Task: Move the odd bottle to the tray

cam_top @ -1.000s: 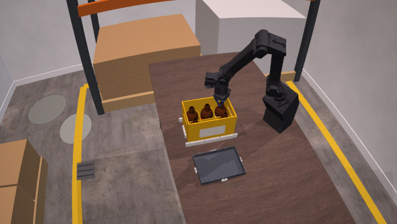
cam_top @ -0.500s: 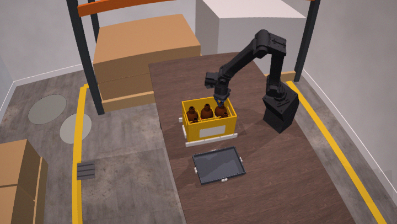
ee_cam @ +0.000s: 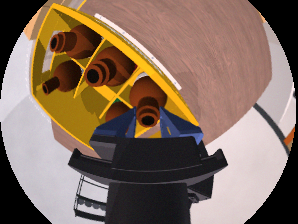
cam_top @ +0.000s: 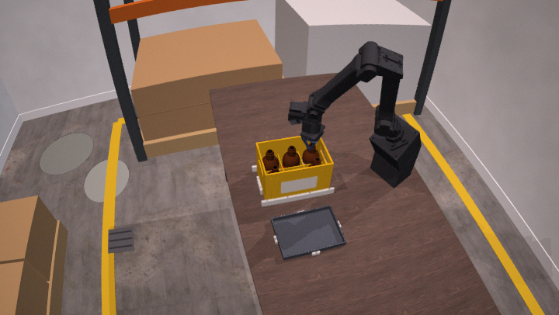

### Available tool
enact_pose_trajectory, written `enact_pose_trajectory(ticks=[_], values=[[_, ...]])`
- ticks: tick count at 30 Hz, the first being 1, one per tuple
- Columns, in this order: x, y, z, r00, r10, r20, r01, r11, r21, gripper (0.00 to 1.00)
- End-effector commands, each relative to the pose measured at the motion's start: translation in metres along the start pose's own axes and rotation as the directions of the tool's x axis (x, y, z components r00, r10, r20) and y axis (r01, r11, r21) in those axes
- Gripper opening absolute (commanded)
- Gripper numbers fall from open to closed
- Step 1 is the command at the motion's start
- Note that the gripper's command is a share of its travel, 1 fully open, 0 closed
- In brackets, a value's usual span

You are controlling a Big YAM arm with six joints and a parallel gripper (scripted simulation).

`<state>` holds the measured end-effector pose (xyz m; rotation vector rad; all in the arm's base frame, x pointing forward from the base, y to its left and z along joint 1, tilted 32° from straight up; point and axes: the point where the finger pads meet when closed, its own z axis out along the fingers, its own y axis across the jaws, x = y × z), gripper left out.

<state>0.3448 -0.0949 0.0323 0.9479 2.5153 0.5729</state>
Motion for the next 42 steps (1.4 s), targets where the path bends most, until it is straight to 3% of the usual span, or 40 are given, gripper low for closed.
enact_pose_trajectory(ticks=[1,5,6,42], values=[[0.0070,-0.0017,0.0089,1.000,0.002,-0.022,-0.001,1.000,0.003,0.00],[0.0070,-0.0017,0.0089,1.000,0.002,-0.022,-0.001,1.000,0.003,0.00],[0.0070,-0.0017,0.0089,1.000,0.002,-0.022,-0.001,1.000,0.003,0.61],[0.0051,-0.0012,0.0082,1.000,0.001,-0.019,-0.001,1.000,0.002,0.61]])
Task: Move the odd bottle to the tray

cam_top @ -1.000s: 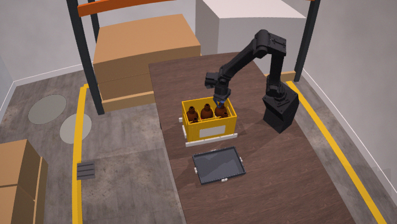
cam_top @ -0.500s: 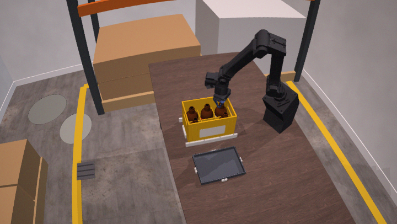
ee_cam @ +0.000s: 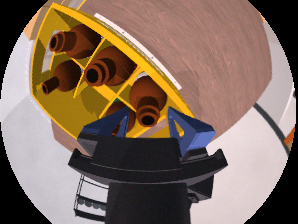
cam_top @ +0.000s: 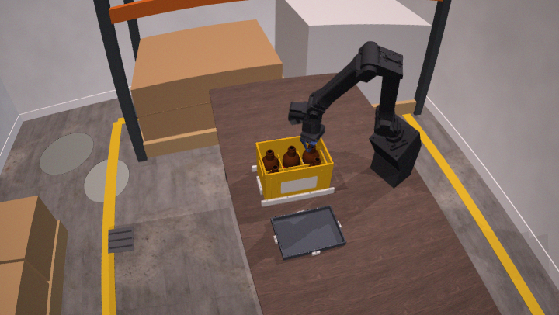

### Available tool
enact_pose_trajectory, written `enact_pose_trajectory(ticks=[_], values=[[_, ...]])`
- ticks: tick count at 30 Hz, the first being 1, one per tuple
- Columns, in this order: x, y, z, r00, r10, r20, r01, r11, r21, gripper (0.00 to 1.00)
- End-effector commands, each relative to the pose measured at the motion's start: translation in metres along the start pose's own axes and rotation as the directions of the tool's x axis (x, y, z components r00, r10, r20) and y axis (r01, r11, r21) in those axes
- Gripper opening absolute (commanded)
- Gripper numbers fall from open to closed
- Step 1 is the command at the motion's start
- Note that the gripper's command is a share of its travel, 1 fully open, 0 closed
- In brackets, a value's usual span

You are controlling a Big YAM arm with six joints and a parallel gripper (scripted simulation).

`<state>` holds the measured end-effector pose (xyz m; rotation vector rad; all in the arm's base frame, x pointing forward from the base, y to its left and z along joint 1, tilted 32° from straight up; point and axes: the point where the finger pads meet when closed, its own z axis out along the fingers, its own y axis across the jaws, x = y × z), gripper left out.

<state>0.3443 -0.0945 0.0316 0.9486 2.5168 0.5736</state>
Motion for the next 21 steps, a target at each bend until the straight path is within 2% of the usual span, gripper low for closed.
enact_pose_trajectory(ticks=[1,5,7,9,13,21], values=[[0.004,-0.001,0.008,1.000,0.001,-0.017,0.000,1.000,0.002,0.61],[0.006,-0.005,0.005,1.000,0.009,-0.030,-0.009,1.000,0.009,0.61],[0.002,-0.007,0.001,1.000,0.012,-0.021,-0.012,1.000,0.009,0.61],[-0.006,-0.001,-0.010,1.000,-0.002,0.011,0.002,1.000,-0.001,0.61],[-0.015,0.004,-0.022,1.000,-0.010,0.026,0.010,1.000,-0.006,0.61],[-0.016,0.004,-0.041,0.999,-0.012,0.030,0.012,1.000,-0.006,0.61]])
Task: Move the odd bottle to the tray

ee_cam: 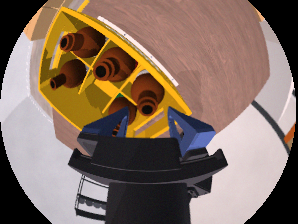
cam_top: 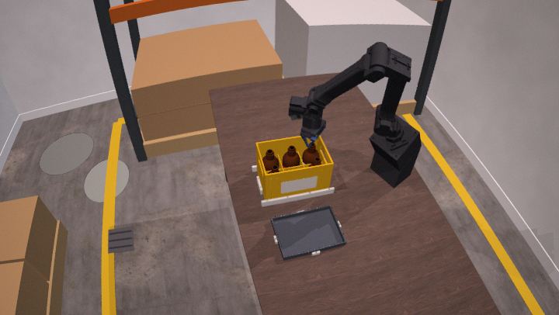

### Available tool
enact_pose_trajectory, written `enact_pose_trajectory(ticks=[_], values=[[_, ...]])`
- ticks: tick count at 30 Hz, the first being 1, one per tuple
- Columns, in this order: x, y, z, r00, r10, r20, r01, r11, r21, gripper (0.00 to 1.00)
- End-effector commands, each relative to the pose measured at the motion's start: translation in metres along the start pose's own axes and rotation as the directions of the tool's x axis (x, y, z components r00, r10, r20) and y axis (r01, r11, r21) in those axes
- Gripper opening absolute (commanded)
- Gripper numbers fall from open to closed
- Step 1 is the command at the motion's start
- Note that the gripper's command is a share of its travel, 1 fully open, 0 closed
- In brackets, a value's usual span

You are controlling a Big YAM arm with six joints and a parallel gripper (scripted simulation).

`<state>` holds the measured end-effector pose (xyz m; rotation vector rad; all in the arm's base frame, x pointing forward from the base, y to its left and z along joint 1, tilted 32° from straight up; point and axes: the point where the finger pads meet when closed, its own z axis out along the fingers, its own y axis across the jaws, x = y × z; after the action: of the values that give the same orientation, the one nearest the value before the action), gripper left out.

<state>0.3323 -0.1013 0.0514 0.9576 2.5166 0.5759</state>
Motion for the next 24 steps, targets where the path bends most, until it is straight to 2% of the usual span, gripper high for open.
enact_pose_trajectory(ticks=[1,12,14,15,17,24], values=[[-0.016,0.006,-0.021,0.999,-0.019,0.032,0.019,1.000,-0.007,0.61],[-0.017,0.007,-0.060,0.999,-0.022,0.036,0.022,1.000,-0.005,0.61],[-0.017,0.007,-0.060,0.999,-0.022,0.036,0.022,1.000,-0.005,0.61],[-0.008,0.002,-0.056,1.000,-0.011,0.015,0.011,1.000,-0.001,0.61],[-0.017,0.007,-0.066,0.999,-0.023,0.037,0.023,1.000,-0.004,0.61],[-0.012,0.007,-0.070,0.999,-0.026,0.026,0.026,1.000,-0.004,0.61]])
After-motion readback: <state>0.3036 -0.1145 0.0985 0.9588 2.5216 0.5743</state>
